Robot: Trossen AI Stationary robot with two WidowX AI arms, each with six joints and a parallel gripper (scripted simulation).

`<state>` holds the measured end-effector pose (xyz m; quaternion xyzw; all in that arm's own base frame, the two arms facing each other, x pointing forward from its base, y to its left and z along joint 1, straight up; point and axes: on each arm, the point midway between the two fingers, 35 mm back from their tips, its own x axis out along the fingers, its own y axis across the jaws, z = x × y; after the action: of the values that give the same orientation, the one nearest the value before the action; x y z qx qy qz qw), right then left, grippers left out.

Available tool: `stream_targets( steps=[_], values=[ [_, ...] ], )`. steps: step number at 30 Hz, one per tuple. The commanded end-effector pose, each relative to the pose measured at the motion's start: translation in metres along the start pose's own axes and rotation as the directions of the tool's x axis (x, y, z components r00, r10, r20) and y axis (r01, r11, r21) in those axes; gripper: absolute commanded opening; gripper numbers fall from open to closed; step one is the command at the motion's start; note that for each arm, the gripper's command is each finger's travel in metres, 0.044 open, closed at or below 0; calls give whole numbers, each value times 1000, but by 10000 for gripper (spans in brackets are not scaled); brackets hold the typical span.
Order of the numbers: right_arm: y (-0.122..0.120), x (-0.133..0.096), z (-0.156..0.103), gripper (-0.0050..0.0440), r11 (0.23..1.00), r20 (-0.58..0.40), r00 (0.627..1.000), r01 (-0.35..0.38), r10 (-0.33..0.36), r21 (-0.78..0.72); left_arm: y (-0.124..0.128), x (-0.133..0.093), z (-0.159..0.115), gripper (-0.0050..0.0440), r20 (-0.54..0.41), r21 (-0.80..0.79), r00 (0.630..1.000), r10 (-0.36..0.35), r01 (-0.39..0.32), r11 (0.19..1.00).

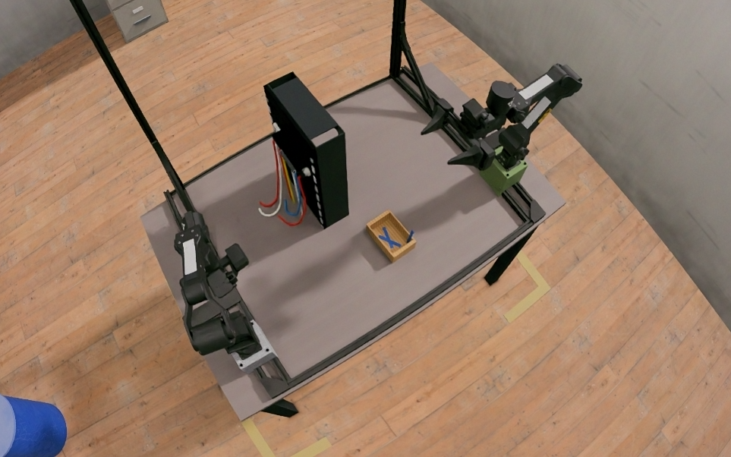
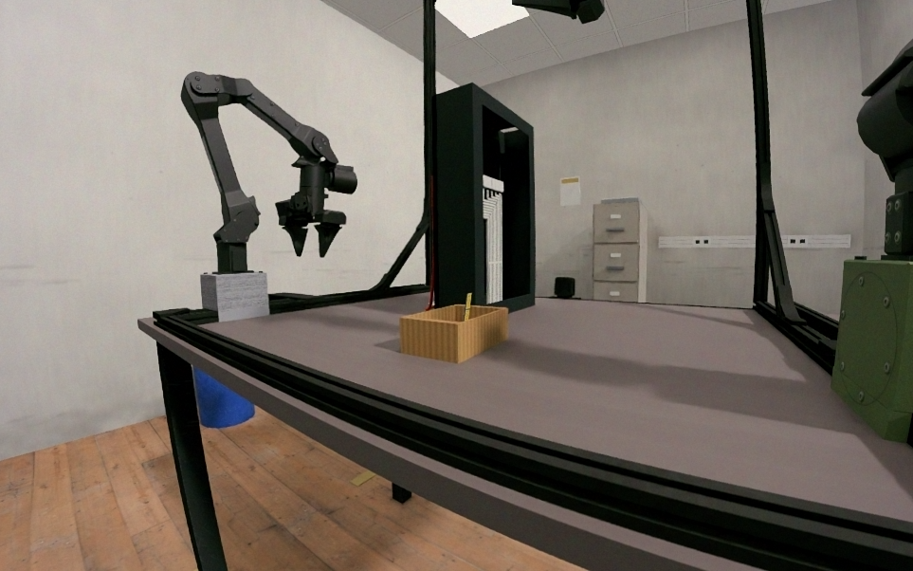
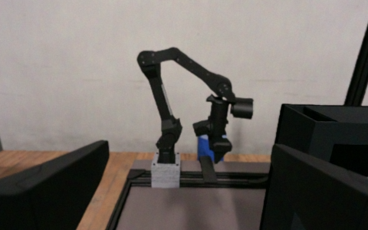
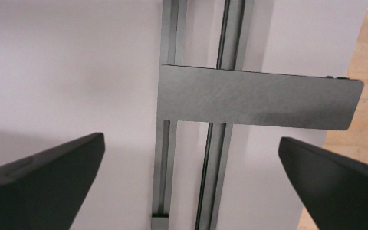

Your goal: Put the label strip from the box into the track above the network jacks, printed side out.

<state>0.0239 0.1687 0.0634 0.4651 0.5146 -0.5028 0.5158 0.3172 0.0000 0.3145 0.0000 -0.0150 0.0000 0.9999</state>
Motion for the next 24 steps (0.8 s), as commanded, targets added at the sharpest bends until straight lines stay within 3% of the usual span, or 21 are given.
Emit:
stream_targets(
  steps=[1, 17, 24],
  values=[
    [1, -3, -3, 440, 1000, -16, 1000, -4, 4, 0, 0, -1, 8, 440, 20, 0, 1000, 0, 0, 1000],
    [1, -3, -3, 440, 1000, -16, 1000, -4, 4, 0, 0, -1, 8, 440, 20, 0, 1000, 0, 0, 1000],
    [2, -5, -4, 440, 1000, -30, 1000, 1, -1, -2, 0, 2, 7, 272, 10, 0, 1000, 0, 0, 1000]
  ],
)
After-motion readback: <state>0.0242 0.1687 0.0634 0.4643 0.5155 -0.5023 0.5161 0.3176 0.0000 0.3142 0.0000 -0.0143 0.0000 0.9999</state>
